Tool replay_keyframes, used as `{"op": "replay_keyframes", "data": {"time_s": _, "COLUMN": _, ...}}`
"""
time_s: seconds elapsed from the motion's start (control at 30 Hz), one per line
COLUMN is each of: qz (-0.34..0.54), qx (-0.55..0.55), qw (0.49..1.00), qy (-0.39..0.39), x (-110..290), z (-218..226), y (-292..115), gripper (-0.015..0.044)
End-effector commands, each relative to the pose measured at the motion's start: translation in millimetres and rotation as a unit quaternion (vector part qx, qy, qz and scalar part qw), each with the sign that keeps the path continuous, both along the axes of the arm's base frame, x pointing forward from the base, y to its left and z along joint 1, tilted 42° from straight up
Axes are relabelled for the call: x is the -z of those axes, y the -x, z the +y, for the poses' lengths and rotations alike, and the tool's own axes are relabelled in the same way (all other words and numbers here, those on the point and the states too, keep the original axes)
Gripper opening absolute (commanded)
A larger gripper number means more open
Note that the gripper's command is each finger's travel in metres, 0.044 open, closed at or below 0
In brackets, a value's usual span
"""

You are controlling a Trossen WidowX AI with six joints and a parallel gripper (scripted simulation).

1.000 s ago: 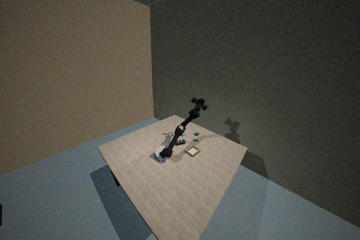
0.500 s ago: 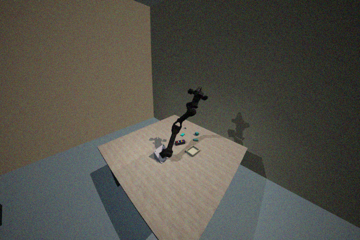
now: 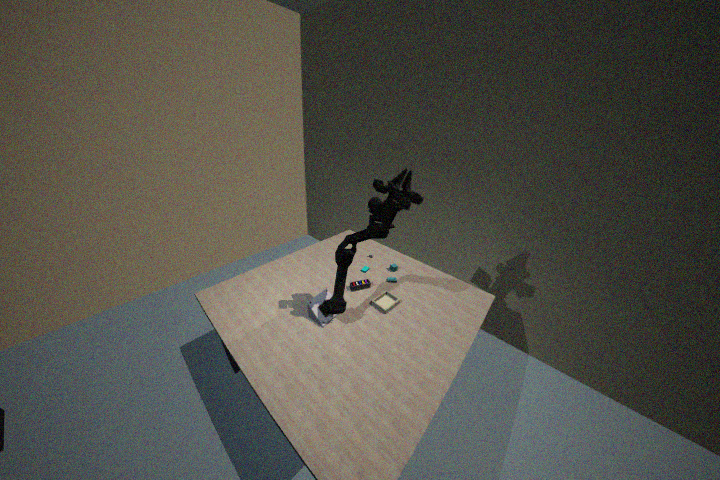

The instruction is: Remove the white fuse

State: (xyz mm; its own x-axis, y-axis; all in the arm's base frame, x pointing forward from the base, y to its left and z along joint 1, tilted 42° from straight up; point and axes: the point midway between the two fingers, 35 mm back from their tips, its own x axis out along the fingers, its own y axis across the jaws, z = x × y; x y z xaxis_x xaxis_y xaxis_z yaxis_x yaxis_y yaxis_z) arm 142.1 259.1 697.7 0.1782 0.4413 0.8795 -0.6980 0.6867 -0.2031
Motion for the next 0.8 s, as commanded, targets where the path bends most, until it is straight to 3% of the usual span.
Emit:
{"op": "replay_keyframes", "data": {"time_s": 0.0, "qz": -0.045, "qx": -0.035, "qw": 0.996, "qy": -0.068, "x": -23, "z": -43, "y": 50, "gripper": 0.0074}}
{"op": "replay_keyframes", "data": {"time_s": 0.4, "qz": -0.142, "qx": -0.174, "qw": 0.932, "qy": -0.286, "x": -49, "z": -212, "y": 157, "gripper": 0.0074}}
{"op": "replay_keyframes", "data": {"time_s": 0.57, "qz": -0.161, "qx": -0.221, "qw": 0.882, "qy": -0.385, "x": -39, "z": -297, "y": 169, "gripper": 0.0074}}
{"op": "replay_keyframes", "data": {"time_s": 0.77, "qz": -0.160, "qx": -0.264, "qw": 0.810, "qy": -0.499, "x": -12, "z": -390, "y": 152, "gripper": 0.0074}}
